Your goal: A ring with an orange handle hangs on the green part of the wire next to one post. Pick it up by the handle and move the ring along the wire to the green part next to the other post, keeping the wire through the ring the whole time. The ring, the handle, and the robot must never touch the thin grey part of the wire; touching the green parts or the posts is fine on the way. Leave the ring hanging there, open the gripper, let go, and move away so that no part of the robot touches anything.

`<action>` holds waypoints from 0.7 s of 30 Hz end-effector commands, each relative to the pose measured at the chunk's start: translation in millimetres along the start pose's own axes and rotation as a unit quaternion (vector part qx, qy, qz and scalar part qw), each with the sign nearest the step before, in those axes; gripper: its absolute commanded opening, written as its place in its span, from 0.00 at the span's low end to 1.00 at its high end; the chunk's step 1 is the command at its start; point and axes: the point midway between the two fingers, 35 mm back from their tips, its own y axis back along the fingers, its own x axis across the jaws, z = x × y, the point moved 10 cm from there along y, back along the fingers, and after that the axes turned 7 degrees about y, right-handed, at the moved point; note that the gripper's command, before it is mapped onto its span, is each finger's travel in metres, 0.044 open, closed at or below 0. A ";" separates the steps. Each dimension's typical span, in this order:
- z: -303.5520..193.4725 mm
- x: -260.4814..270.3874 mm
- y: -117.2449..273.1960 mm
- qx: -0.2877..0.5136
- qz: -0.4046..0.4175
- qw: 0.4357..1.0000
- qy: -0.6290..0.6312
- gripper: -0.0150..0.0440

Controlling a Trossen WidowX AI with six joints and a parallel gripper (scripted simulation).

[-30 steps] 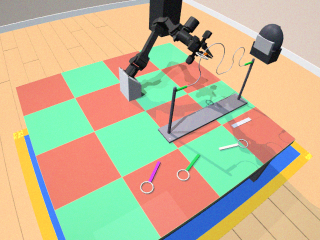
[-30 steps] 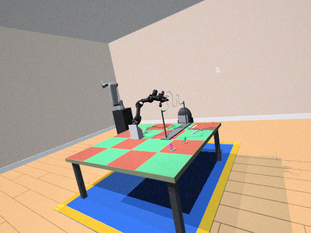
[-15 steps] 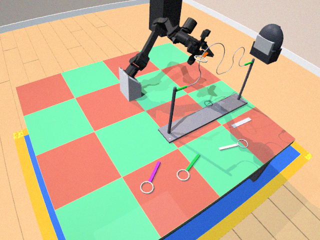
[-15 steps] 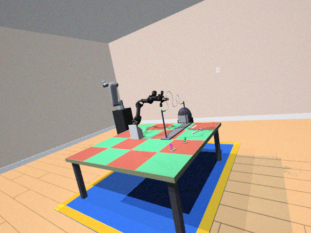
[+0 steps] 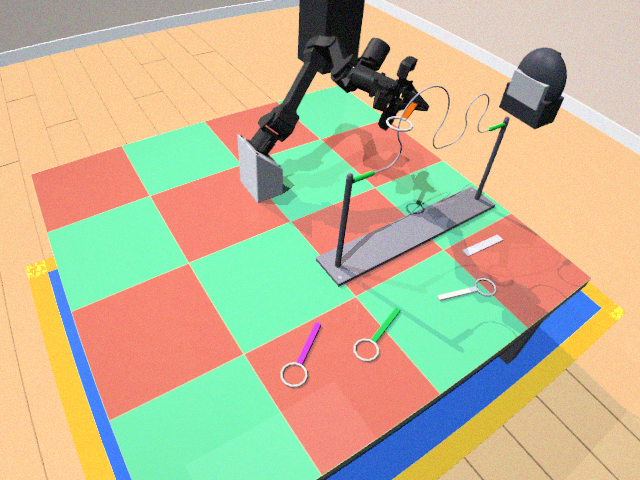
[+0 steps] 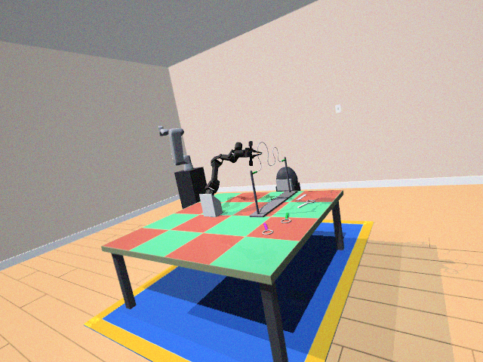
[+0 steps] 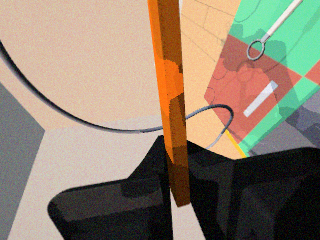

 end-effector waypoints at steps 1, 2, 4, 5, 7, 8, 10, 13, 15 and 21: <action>1.2 -1.7 0.4 -0.001 0.011 1.000 -0.022 0.00; 1.3 -2.0 0.4 -0.001 0.014 1.000 -0.028 0.00; 1.5 -2.4 0.5 0.000 0.021 0.999 -0.039 0.00; 1.6 -2.6 0.6 0.000 0.024 0.999 -0.044 0.00; 1.7 -3.1 0.7 0.001 0.030 0.998 -0.055 0.00; 1.8 -3.3 0.7 0.001 0.033 0.998 -0.060 0.00; 2.0 -3.8 0.8 0.001 0.039 0.997 -0.071 0.00; 2.2 -4.5 0.9 0.002 0.048 0.995 -0.087 0.00; 2.3 -5.0 0.9 0.003 0.054 0.994 -0.098 0.00; 2.7 -6.4 1.1 0.005 0.072 0.989 -0.130 0.00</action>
